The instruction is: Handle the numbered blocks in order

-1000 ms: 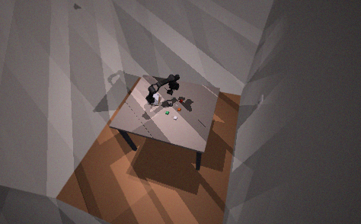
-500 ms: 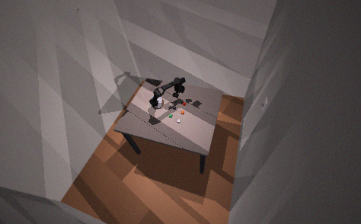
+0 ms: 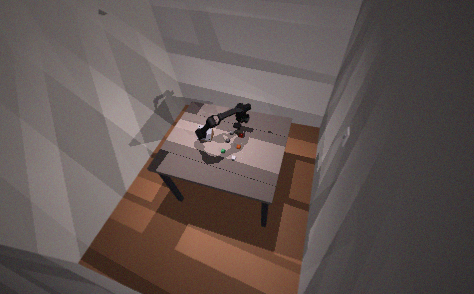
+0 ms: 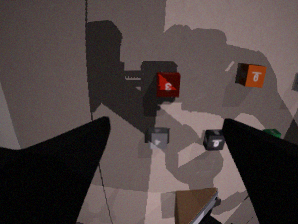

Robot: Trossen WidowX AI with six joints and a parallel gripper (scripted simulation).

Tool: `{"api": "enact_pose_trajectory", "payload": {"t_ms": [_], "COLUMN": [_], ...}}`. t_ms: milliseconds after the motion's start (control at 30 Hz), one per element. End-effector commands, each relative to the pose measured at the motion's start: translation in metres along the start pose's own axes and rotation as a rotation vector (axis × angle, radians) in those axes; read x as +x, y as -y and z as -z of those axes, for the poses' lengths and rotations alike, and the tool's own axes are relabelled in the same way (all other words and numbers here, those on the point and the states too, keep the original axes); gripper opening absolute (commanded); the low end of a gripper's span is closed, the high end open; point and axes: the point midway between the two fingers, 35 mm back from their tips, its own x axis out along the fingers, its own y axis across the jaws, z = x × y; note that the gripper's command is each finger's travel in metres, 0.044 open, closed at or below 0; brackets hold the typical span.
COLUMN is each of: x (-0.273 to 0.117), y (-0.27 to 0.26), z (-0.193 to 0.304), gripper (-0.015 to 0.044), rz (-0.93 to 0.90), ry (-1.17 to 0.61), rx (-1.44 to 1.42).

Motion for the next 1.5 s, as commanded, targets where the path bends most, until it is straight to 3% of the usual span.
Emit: {"api": "enact_pose_trajectory", "payload": {"t_ms": [0,400,767,1467], "x": [-0.001,-0.001,-0.001,-0.001], "y": [0.001,0.004,0.151,0.151], "z": [-0.003,-0.004,-0.017,-0.017], "gripper": [0.04,0.04,0.04,0.04], "rz": [0.002,0.002,0.009,0.009], "ry": [0.005,0.005,0.005,0.005], "rx": [-0.002,-0.002,-0.003,-0.003]}}
